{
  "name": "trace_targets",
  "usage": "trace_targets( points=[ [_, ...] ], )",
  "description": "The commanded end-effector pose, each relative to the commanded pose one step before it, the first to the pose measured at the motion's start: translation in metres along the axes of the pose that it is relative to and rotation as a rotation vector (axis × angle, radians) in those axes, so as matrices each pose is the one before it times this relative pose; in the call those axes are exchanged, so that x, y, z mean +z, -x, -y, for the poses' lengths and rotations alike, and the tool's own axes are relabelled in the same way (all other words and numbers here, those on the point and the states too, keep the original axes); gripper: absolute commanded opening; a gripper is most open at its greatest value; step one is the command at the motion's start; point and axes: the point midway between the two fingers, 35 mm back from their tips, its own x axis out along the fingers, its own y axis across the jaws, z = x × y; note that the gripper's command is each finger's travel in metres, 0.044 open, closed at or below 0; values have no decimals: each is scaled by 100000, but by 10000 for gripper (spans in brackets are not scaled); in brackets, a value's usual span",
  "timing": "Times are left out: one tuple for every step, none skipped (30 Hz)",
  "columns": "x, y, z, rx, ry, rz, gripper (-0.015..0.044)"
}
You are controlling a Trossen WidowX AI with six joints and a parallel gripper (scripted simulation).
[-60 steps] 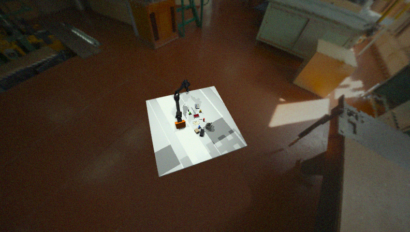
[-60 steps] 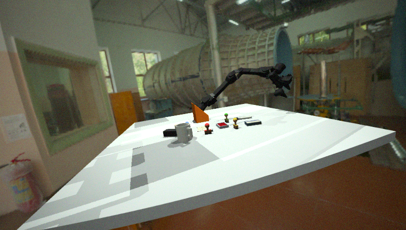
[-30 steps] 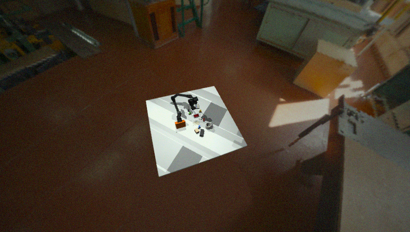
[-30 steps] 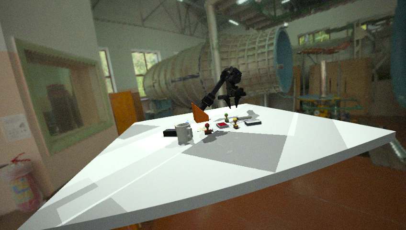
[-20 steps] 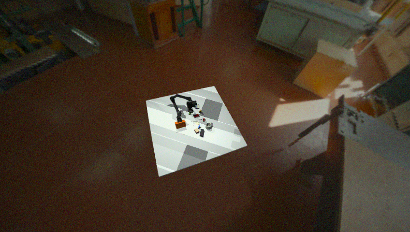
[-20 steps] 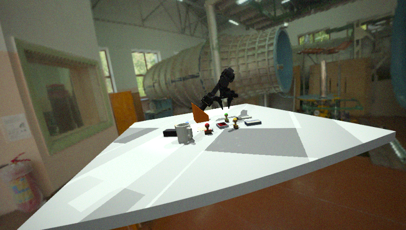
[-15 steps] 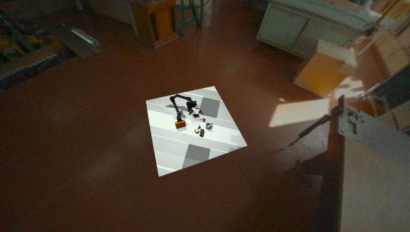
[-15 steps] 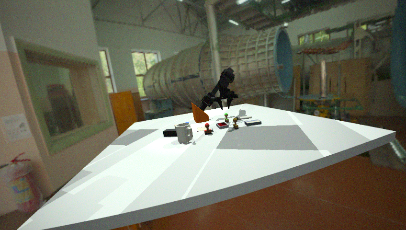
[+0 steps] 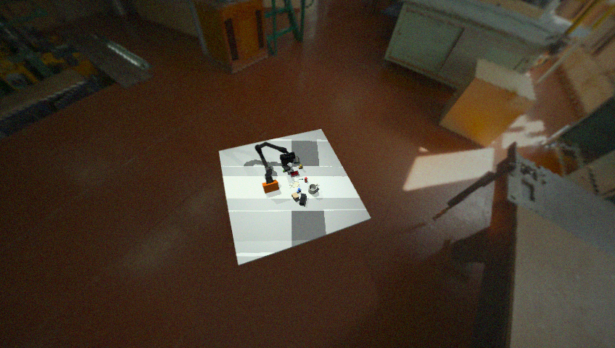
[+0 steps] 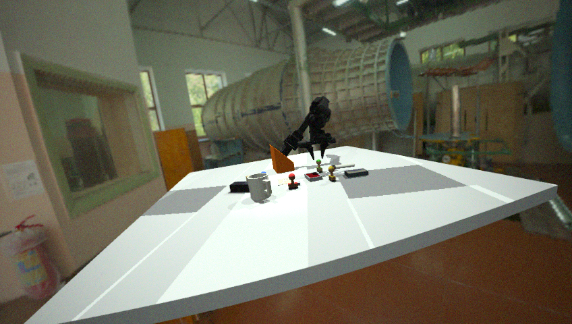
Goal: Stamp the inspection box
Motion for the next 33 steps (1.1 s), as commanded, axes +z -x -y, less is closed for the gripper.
trace_targets(
  points=[
    [-82, -733, -40, 360, -326, -17, 213],
    [6, -162, -4, 5, 4, 7, 213],
    [5, -162, -5, 9, 4, 7, 213],
    [3, -162, -6, 12, 4, 6, 213],
    [2, -161, -7, 16, 4, 6, 213],
    [1, -161, -8, 19, 4, 6, 213],
    [0, -161, -8, 23, 4, 5, 213],
    [-2, -160, -9, 26, 4, 5, 213],
    [-3, -160, -10, 30, 4, 4, 213],
    [-4, -160, -11, 33, 4, 4, 213],
    [-5, -160, -11, 37, 3, 3, 213],
    [-7, -159, -12, 40, 3, 2, 213],
    [-8, -159, -13, 44, 3, 2, 213],
    [-9, -159, -14, 47, 3, 1, 213],
    [-11, -158, -14, 50, 3, 0, 213],
    [-12, -158, -15, 54, 3, -1, 213],
    [-13, -158, -16, 57, 2, -2, 213],
    [-15, -157, -16, 61, 2, -2, 213],
    [-16, -157, -17, 64, 2, -3, 213],
    [-17, -157, -17, 68, 2, -4, 213],
    [-19, -156, -18, 71, 1, -5, 213],
    [-20, -156, -19, 74, 1, -6, 213],
    [-21, -156, -19, 78, 1, -8, 213],
    [-23, -155, -20, 81, 1, -9, 213],
    [-19, -123, -16, 67, 0, -8, 213],
    [-12, -74, -10, 42, 0, -5, 213],
    [-4, -25, -3, 14, 0, -2, 213],
    [0, 0, 0, 0, 0, 0, 213],
    [135, 262, 44, -524, 375, 11, 187],
    [0, 0, 0, 0, 0, 0, 160],
    [0, 0, 0, 0, 0, 0, 134],
    [0, 0, 0, 0, 0, 0, 108],
    [0, 0, 0, 0, 0, 0, 101]
  ],
)
